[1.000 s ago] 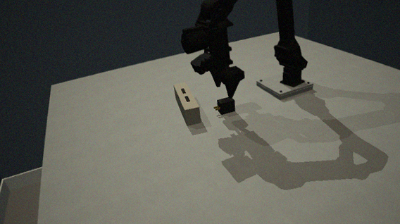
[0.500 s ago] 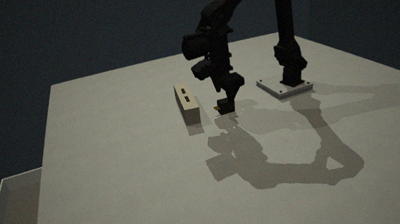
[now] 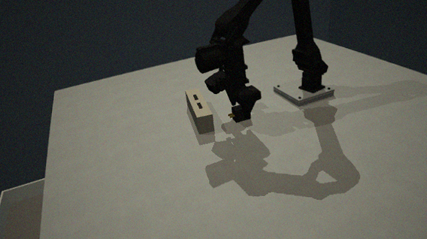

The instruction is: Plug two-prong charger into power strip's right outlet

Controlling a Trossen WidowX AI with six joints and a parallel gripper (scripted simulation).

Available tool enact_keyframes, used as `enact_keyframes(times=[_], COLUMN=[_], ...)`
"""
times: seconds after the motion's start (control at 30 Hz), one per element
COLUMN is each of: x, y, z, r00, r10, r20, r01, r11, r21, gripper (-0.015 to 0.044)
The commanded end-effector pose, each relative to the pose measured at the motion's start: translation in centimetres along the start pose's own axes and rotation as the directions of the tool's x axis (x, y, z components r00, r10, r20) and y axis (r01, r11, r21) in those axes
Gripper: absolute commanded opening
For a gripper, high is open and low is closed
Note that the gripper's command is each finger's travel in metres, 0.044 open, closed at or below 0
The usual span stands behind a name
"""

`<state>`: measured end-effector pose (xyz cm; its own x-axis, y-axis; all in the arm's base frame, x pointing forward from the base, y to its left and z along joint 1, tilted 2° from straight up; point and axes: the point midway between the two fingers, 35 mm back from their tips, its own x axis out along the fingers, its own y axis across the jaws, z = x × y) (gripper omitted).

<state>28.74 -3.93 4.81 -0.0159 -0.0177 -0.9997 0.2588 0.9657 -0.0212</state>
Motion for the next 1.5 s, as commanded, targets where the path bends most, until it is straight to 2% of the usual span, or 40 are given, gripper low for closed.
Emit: enact_keyframes(times=[0.0, 0.67, 1.1, 1.27, 1.37, 1.47], x=[1.3, 2.0, 1.7, 1.7, 1.3, 0.3], y=[0.0, 0.0, 0.0, 0.0, 0.0, 0.0], z=[-0.4, -0.4, -0.2, -0.2, -0.2, -0.3], r00=[1.0, 1.0, 1.0, 1.0, 1.0, 1.0], r10=[0.001, 0.001, -0.002, -0.002, -0.001, -0.001], r20=[-0.023, -0.023, -0.012, -0.012, -0.012, -0.014], r01=[-0.001, -0.001, 0.002, 0.002, 0.001, 0.001], r11=[1.0, 1.0, 1.0, 1.0, 1.0, 1.0], r21=[0.001, 0.001, 0.0, 0.0, 0.0, 0.001], gripper=[0.044, 0.044, 0.0099, 0.0065, 0.0, 0.0])
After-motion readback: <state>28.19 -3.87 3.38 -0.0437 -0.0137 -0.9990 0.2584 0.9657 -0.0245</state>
